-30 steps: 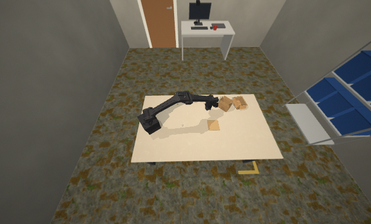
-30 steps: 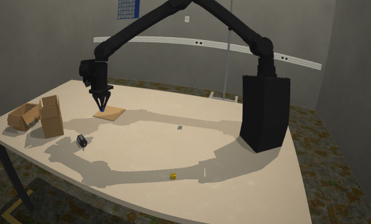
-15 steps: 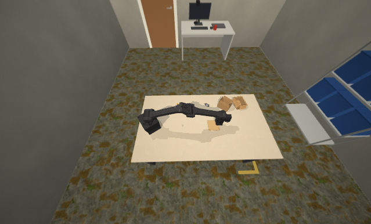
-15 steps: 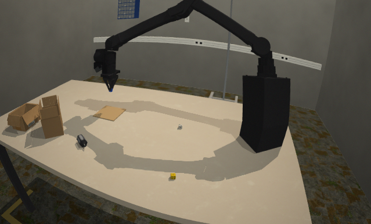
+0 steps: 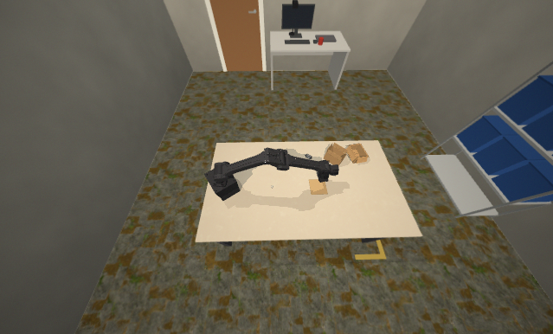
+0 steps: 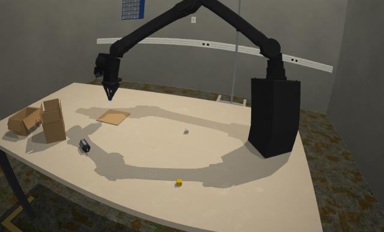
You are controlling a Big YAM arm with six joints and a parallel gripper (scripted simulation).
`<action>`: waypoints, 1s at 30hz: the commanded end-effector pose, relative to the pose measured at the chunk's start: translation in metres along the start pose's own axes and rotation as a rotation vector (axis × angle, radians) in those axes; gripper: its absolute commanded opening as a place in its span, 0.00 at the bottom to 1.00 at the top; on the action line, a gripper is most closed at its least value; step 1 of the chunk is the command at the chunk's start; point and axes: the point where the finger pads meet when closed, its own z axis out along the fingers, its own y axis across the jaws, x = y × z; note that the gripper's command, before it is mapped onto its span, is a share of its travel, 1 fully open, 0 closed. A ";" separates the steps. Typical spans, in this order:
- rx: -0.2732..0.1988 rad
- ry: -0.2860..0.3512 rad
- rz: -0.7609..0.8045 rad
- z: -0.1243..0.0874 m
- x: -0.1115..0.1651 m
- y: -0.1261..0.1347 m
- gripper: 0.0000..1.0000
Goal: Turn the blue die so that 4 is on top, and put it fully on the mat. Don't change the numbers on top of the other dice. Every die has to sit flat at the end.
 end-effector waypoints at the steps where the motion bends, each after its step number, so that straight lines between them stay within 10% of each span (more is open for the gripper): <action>1: 0.005 -0.124 0.005 -0.019 -0.015 -0.024 0.11; 17: 0.008 -0.748 -0.008 0.011 0.009 -0.016 0.11; 30: 0.005 -0.911 -0.019 0.006 0.011 -0.007 0.11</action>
